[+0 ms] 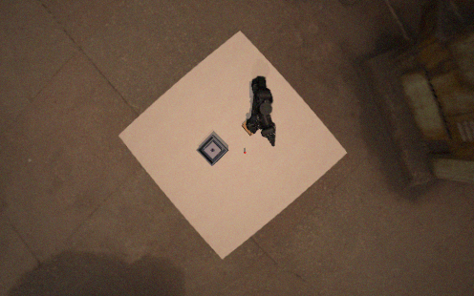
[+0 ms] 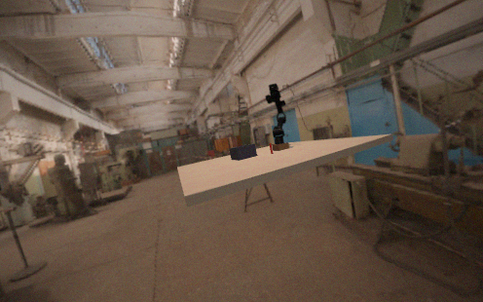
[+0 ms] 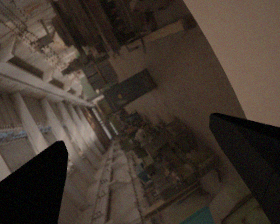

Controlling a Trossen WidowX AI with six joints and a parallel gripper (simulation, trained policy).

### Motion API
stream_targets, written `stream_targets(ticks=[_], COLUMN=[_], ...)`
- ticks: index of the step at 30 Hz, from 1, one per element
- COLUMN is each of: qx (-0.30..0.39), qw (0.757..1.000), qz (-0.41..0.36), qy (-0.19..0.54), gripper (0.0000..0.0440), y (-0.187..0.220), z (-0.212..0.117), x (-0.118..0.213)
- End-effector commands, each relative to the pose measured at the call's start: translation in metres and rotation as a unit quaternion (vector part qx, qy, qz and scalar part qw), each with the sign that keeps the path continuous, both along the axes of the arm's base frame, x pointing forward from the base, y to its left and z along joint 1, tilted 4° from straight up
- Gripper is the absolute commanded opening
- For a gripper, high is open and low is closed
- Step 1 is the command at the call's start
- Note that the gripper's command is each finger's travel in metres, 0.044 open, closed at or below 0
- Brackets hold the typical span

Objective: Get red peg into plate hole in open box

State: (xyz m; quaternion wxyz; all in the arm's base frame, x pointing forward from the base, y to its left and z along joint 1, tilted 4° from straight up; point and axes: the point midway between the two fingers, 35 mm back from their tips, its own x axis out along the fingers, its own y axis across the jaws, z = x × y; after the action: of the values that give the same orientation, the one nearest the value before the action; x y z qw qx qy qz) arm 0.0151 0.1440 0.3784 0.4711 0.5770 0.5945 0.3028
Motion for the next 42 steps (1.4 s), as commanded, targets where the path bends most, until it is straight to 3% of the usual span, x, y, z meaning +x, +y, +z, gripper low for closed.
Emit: stream_targets(ticks=[1, 14, 28, 35, 42], qx=[-0.061, -0.259, -0.463, -0.522, -0.543], qw=[0.997, 0.956, 0.860, 0.821, 0.806], qz=[-0.031, -0.106, -0.151, -0.157, -0.160], qy=[0.019, 0.087, 0.152, 0.169, 0.173], gripper=[0.0440, 0.0440, 0.0440, 0.0440, 0.0440], y=[0.014, 0.033, 0.017, 0.010, 0.008], z=[-0.031, -0.137, -0.248, -0.290, -0.325], x=[0.021, 0.073, 0.107, 0.117, 0.123])
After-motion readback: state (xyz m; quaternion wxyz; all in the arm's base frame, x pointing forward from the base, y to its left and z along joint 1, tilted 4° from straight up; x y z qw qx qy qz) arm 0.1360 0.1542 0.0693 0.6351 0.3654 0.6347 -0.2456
